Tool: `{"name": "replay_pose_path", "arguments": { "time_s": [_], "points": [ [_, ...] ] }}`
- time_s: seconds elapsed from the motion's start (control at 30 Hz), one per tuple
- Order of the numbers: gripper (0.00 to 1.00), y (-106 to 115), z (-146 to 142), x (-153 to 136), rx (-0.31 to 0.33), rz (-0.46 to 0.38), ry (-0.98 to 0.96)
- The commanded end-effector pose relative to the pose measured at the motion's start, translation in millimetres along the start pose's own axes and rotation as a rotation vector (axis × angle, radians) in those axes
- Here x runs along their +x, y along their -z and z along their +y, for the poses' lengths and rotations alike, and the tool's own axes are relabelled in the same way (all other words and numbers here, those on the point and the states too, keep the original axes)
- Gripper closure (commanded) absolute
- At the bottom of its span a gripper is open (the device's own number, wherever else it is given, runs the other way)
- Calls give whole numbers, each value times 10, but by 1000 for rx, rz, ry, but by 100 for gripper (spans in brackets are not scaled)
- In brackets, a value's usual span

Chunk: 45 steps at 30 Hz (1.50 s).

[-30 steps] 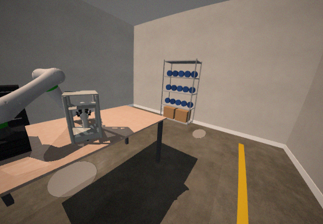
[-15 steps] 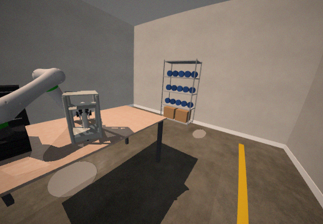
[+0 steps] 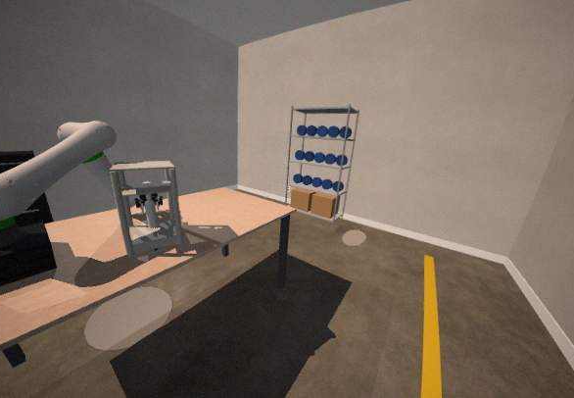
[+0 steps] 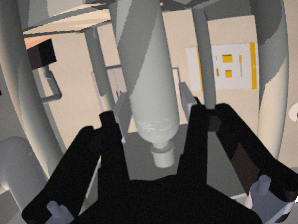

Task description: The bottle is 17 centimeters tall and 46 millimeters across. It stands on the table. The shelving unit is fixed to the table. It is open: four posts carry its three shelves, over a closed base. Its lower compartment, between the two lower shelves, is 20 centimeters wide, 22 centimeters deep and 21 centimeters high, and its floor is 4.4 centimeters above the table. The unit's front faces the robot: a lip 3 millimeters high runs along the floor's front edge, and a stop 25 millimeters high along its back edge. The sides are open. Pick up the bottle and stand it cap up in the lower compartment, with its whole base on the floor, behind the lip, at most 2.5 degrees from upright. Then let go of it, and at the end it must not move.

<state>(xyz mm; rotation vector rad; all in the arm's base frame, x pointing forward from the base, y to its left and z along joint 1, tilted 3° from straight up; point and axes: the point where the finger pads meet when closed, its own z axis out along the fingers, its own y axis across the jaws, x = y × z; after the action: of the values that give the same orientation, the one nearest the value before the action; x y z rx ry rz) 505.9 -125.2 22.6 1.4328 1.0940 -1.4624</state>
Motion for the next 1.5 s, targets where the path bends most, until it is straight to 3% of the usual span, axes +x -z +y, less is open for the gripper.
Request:
{"name": "replay_pose_path", "arguments": {
  "time_s": [0.0, 1.47],
  "points": [
    [61, 1, 1, -2, 0, 0, 0],
    [61, 248, 1, -2, 0, 0, 0]
  ]
}}
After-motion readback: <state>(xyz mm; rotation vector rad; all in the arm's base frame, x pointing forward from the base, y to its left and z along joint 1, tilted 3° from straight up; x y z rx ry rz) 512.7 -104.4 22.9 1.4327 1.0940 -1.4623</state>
